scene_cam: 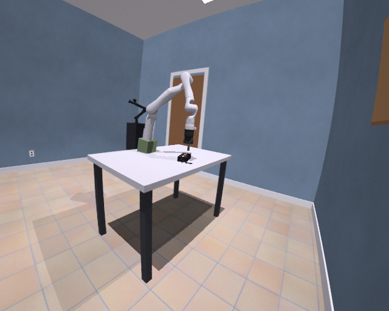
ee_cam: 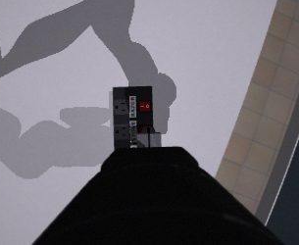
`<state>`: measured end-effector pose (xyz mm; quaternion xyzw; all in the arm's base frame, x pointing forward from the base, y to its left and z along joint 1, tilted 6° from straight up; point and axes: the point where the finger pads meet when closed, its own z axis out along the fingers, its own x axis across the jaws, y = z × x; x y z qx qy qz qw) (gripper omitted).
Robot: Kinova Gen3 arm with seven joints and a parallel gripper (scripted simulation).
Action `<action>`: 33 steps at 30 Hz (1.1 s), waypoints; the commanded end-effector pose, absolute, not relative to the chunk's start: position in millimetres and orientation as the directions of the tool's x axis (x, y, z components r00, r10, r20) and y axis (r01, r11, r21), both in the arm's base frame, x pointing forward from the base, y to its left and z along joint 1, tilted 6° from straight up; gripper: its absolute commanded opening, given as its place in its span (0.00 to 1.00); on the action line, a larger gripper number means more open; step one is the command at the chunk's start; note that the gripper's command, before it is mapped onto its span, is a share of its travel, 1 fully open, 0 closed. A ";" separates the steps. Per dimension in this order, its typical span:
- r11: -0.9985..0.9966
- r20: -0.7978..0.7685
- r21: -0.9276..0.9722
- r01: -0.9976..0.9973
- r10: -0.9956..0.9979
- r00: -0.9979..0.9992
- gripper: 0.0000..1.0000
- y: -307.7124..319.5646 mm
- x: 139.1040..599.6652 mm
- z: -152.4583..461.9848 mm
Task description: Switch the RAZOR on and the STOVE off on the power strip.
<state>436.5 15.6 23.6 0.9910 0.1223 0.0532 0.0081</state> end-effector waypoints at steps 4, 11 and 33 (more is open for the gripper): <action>-0.970 0.105 0.029 0.241 0.243 0.964 0.00 16.2 436.8 24.4; -0.970 0.105 0.029 0.242 0.243 0.964 0.00 48.9 418.0 33.0; -0.970 0.105 0.029 0.242 0.243 0.964 0.00 57.3 412.5 35.2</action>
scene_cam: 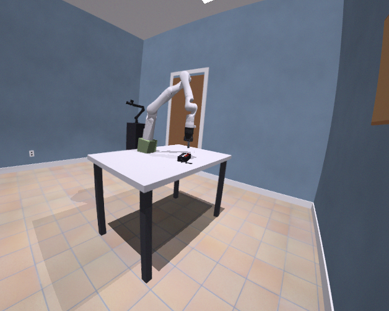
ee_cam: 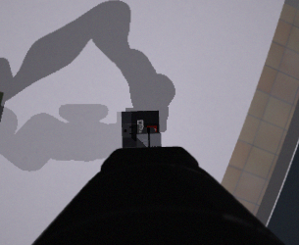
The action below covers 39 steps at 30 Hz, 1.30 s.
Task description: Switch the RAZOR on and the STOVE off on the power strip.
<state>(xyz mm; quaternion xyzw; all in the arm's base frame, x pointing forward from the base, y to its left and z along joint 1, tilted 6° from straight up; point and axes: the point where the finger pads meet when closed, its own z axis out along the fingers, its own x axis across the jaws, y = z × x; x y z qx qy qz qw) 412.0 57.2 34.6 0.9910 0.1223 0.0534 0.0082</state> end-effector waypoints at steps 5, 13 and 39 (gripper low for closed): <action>-0.970 0.105 0.029 0.242 0.243 0.964 0.00 57.3 412.5 35.2; -0.970 0.105 0.029 0.242 0.243 0.964 0.00 57.3 412.5 35.2; -0.970 0.105 0.029 0.242 0.243 0.964 0.00 57.3 413.8 23.7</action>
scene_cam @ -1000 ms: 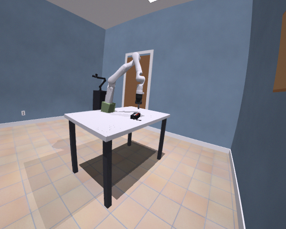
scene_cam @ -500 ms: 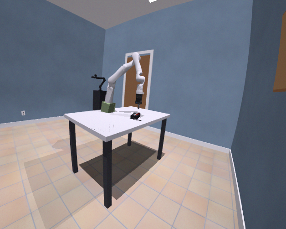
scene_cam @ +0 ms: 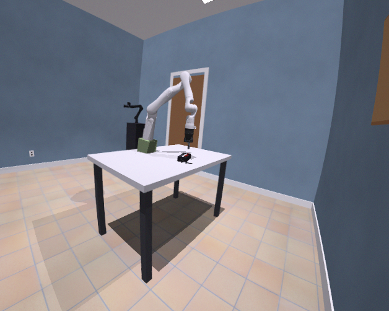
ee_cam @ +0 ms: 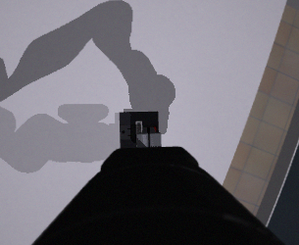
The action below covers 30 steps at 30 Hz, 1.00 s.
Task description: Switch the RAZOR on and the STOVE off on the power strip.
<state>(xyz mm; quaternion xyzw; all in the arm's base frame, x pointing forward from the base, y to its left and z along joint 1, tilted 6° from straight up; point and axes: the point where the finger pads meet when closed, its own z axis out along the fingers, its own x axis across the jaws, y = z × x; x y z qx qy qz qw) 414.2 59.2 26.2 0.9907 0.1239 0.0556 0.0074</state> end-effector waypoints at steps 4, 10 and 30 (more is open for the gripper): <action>-0.970 0.105 0.029 0.241 0.243 0.964 0.00 57.3 414.1 21.2; -0.970 0.105 0.029 0.242 0.243 0.964 0.00 57.3 415.0 13.2; -0.970 0.105 0.029 0.242 0.243 0.964 0.00 57.4 417.2 -5.8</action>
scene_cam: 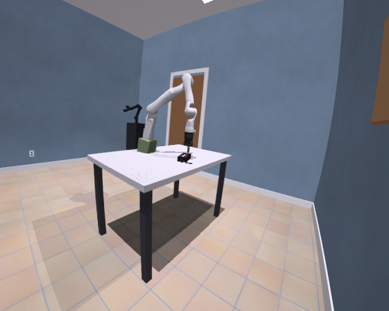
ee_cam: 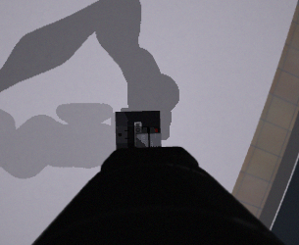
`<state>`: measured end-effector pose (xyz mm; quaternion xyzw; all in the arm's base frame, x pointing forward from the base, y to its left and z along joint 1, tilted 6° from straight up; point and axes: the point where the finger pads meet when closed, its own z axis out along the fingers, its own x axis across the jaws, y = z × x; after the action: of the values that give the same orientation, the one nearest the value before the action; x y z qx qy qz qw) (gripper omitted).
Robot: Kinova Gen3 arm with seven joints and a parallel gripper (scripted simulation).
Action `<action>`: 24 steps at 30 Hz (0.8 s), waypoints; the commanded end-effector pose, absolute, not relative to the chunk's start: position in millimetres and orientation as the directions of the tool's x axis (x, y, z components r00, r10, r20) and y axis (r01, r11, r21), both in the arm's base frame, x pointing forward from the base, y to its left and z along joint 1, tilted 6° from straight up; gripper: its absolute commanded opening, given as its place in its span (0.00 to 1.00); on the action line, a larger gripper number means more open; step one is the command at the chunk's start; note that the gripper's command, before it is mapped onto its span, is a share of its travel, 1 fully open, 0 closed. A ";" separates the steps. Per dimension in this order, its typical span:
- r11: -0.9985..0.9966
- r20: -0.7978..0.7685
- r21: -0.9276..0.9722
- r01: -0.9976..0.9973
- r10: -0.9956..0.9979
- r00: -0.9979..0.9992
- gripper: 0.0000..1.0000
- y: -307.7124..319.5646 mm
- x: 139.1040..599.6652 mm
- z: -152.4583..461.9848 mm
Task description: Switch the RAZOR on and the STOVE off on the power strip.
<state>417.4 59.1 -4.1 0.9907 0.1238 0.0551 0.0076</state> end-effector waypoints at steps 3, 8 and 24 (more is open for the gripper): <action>-0.970 0.105 0.029 0.242 0.243 0.964 0.00 57.4 417.3 -7.1; -0.970 0.105 0.029 0.241 0.243 0.964 0.00 57.4 417.4 -7.8; -0.970 0.105 0.029 0.241 0.243 0.964 0.00 57.4 417.4 -8.2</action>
<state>416.9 57.3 -8.8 0.9910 0.1223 0.0533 0.0082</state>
